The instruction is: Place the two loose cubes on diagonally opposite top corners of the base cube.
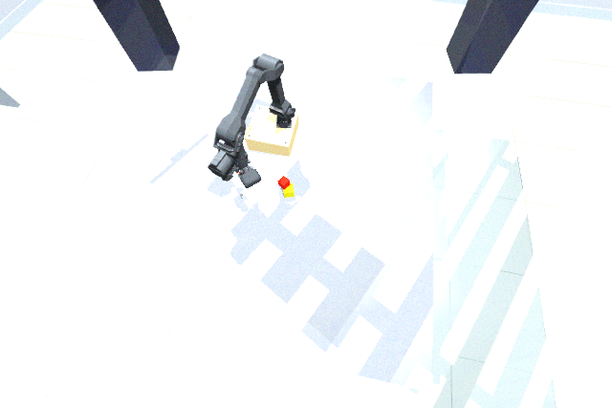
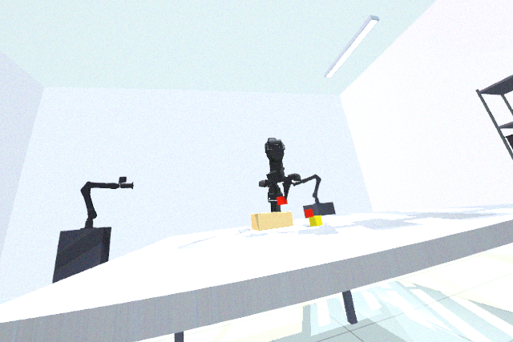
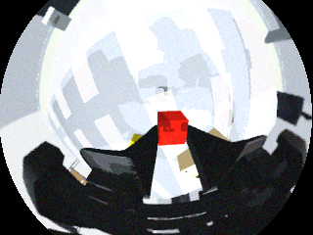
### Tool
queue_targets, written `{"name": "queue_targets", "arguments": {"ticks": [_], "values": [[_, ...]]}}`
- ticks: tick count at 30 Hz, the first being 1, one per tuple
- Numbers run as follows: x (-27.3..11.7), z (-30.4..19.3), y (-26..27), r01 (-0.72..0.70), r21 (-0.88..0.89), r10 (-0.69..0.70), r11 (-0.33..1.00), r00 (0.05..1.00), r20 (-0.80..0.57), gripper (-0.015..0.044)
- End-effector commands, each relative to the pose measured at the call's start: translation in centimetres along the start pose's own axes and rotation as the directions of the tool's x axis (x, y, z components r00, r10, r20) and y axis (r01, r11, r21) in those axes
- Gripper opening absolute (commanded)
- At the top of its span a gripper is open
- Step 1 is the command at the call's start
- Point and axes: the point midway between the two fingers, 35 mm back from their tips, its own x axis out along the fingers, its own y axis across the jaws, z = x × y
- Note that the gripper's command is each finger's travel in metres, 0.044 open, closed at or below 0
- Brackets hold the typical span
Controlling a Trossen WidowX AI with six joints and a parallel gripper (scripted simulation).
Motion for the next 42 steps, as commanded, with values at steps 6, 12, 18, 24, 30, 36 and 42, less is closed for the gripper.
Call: {"name": "queue_targets", "arguments": {"ticks": [6, 12, 18, 24, 30, 36, 42], "values": [[0.1, -1.8, 2.4, 0.0, -0.322, 0.0, 0.947, 1.0, 0.001, 0.0105], [0.1, -3.1, 3.9, -0.001, -0.52, 0.001, 0.854, 1.0, 0.0, 0.0105], [0.2, -4.5, 5.3, -0.003, -0.693, 0.003, 0.721, 1.0, -0.001, 0.0105], [0.2, -6.0, 6.7, -0.005, -0.832, 0.005, 0.554, 1.0, -0.002, 0.0105], [0.2, -7.5, 7.9, -0.006, -0.933, 0.006, 0.361, 1.0, -0.004, 0.0105], [0.2, -9.1, 9.0, -0.007, -0.989, 0.008, 0.15, 1.0, -0.006, 0.0105], [0.3, -10.8, 10.1, -0.008, -0.998, 0.01, -0.067, 1.0, -0.008, 0.0105]]}}
